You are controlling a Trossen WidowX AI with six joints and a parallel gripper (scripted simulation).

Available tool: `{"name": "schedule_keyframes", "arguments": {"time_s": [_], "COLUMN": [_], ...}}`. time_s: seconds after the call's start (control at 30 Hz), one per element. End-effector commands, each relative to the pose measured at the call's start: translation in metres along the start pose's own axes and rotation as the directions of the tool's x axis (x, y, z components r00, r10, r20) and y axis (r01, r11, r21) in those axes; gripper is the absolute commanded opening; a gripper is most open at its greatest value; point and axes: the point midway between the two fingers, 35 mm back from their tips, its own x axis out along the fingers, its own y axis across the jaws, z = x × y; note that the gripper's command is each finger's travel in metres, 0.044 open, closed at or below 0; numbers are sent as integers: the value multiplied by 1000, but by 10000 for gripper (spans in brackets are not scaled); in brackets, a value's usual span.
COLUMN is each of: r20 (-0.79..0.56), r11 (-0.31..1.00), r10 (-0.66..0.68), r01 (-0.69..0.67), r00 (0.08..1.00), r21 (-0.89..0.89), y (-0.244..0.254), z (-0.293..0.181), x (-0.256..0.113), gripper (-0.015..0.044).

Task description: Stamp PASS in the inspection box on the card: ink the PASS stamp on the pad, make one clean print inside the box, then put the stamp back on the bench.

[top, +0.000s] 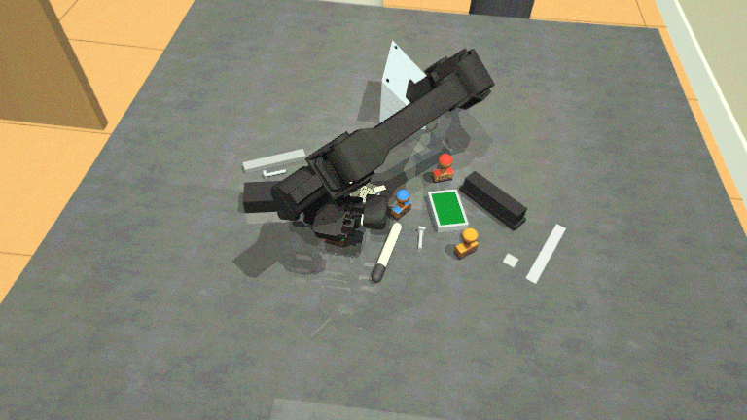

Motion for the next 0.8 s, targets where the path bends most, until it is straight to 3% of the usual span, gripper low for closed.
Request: {"name": "schedule_keyframes", "arguments": {"time_s": [0.0,0.07,0.2,0.77], "r20": [0,0,0,0], "r11": [1000,1000,1000,1000], "r10": [-6,-6,-6,-6], "r01": [6,6,6,6], "r00": [1000,1000,1000,1000], "r21": [-3,-3,-3,-3], "y": [-1,-1,-1,-2], "z": [0,0,0,1], "x": [0,0,-1,-10], "gripper": [103,89,0,0]}}
